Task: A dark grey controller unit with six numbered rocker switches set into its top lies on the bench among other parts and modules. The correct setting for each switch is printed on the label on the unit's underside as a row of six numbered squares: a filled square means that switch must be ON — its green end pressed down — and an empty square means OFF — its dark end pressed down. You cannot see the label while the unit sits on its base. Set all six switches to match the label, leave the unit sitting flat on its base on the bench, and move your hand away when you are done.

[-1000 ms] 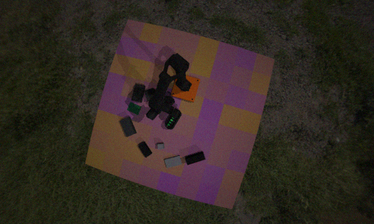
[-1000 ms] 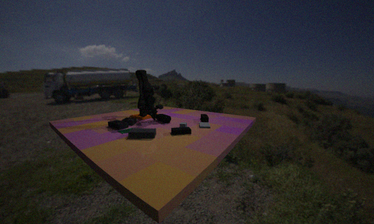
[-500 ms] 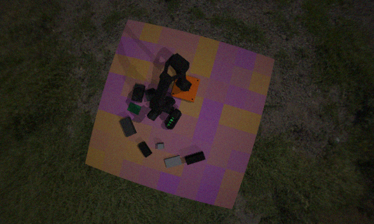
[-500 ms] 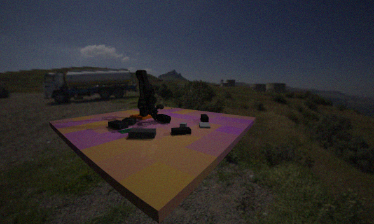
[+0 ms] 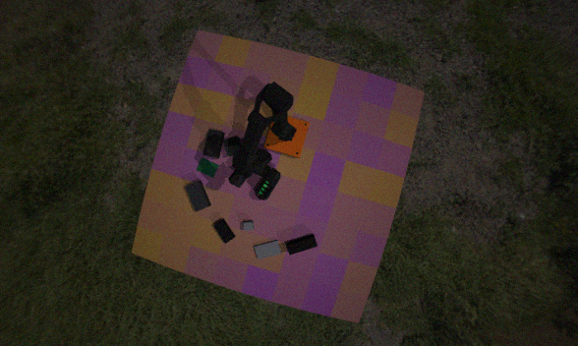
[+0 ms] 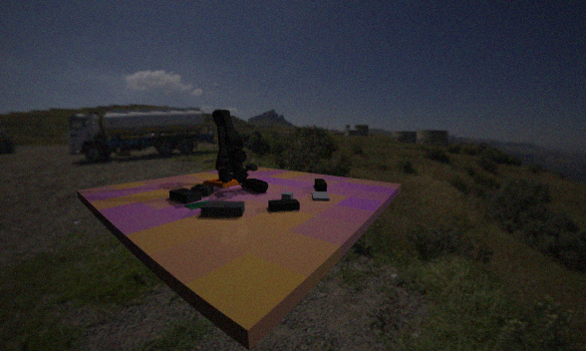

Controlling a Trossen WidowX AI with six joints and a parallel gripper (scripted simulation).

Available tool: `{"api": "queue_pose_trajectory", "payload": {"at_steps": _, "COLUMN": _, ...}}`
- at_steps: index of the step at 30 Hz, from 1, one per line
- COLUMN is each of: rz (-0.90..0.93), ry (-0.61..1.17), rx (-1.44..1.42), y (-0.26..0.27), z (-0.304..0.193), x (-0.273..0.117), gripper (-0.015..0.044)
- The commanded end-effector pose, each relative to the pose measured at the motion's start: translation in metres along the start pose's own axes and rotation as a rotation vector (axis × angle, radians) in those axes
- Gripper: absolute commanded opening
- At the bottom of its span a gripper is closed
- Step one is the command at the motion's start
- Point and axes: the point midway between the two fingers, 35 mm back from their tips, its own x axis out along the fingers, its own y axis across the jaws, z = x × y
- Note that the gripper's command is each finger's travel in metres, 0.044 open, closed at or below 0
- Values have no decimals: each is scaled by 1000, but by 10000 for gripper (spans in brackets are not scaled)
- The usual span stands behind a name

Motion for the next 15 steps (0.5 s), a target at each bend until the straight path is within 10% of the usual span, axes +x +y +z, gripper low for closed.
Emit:
{"api": "queue_pose_trajectory", "payload": {"at_steps": 1, "rz": -11, "ry": 4, "rx": -4, "y": -7, "z": -1, "x": 2, "gripper": 0}}
{"api": "queue_pose_trajectory", "payload": {"at_steps": 15, "rz": -13, "ry": 4, "rx": -4, "y": -19, "z": -1, "x": 5, "gripper": 0}}
